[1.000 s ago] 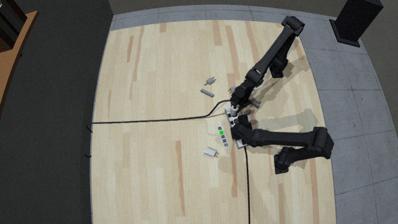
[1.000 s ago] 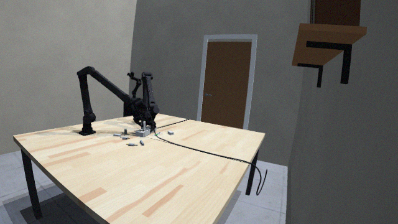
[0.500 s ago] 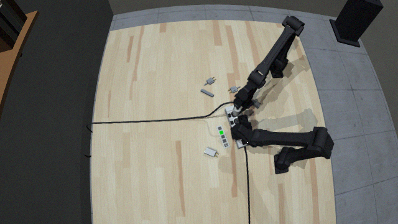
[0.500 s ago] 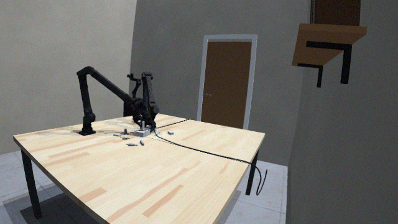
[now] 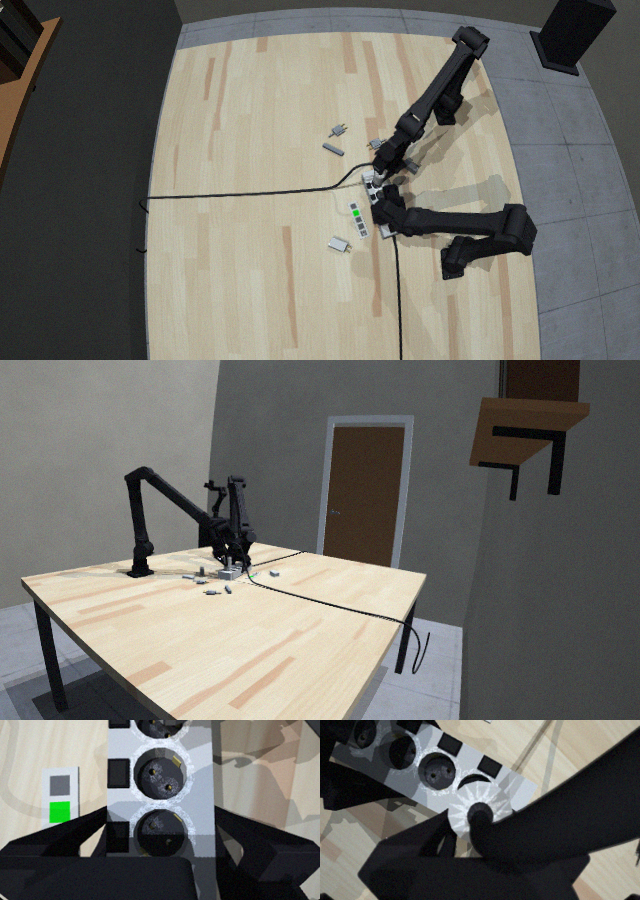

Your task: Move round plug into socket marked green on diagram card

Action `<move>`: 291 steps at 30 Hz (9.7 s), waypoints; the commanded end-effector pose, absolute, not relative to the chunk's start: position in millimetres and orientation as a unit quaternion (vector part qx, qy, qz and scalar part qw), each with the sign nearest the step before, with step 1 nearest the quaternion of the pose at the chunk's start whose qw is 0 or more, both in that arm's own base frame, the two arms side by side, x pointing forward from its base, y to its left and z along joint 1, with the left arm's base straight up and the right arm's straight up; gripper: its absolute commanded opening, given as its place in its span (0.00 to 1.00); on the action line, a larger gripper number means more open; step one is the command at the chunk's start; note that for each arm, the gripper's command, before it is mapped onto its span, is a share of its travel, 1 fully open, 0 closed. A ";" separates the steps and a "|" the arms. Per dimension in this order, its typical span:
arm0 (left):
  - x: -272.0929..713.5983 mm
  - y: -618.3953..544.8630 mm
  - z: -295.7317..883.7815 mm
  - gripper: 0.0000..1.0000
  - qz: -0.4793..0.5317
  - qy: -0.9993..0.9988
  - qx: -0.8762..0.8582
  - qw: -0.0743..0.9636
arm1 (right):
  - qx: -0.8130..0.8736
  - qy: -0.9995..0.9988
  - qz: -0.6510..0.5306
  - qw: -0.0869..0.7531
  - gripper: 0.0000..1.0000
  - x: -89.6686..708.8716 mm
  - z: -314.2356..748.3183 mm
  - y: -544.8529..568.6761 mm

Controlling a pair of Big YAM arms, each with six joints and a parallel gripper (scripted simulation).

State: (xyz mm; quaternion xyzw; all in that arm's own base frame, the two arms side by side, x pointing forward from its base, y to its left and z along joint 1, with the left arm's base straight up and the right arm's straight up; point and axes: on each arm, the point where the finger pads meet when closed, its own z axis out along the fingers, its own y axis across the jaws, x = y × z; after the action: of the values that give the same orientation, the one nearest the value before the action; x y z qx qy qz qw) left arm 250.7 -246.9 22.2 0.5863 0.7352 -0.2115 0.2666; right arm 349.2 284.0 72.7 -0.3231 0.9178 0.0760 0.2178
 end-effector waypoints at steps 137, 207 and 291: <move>206.6 -148.9 400.3 1.00 -0.297 0.679 0.494 0.455 | -0.324 0.910 0.088 0.244 0.32 356.0 139.0 349.1; 204.3 -116.0 341.1 1.00 -0.269 0.742 0.458 0.408 | -0.334 0.908 0.083 0.240 0.32 344.1 84.0 343.3; 205.9 -115.5 341.5 1.00 -0.268 0.744 0.456 0.409 | -0.340 0.917 0.069 0.195 0.32 347.3 49.4 336.3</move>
State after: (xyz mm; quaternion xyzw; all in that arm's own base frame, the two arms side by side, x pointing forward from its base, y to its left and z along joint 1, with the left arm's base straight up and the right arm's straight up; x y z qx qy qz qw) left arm 201.4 -116.0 328.2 0.4486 0.7525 -0.2751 0.3959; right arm 349.7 339.5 66.2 -0.3298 0.9129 0.0790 0.2269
